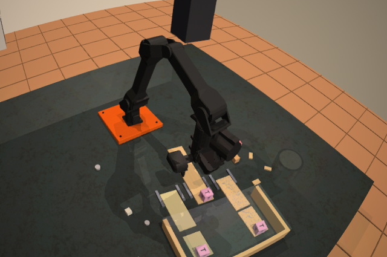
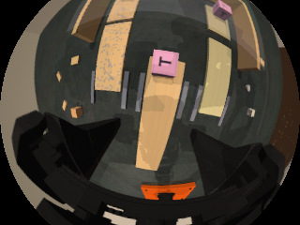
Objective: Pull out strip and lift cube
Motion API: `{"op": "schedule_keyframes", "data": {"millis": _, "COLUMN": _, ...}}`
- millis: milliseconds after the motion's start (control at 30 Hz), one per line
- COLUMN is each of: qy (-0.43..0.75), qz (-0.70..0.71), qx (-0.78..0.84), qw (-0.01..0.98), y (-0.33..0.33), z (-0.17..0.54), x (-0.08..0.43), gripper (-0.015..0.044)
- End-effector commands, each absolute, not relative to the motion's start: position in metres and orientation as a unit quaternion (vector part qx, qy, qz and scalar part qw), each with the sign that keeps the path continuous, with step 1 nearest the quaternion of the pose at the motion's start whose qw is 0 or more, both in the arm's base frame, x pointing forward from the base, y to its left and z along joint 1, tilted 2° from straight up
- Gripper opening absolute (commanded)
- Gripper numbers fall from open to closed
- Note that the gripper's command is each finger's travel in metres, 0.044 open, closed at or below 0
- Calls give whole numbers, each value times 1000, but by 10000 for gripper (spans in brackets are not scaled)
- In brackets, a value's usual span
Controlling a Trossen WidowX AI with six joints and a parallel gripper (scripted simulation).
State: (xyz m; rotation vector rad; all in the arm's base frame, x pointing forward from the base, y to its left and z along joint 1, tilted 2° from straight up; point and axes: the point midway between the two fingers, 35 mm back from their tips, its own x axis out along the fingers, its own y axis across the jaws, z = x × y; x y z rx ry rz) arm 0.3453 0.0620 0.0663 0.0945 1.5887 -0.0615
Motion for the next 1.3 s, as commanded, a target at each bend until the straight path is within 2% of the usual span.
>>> {"op": "schedule_keyframes", "data": {"millis": 0, "qy": 710, "qz": -26, "qx": 41, "qw": 703, "y": 61, "z": 70, "x": 360, "gripper": 440}}
{"op": "schedule_keyframes", "data": {"millis": 667, "qy": 708, "qz": -26, "qx": 41, "qw": 704, "y": 55, "z": 83, "x": 422, "gripper": 440}}
{"op": "schedule_keyframes", "data": {"millis": 900, "qy": 708, "qz": -26, "qx": 41, "qw": 704, "y": 55, "z": 75, "x": 422, "gripper": 256}}
{"op": "schedule_keyframes", "data": {"millis": 1267, "qy": 708, "qz": -26, "qx": 41, "qw": 704, "y": 56, "z": 57, "x": 423, "gripper": 250}}
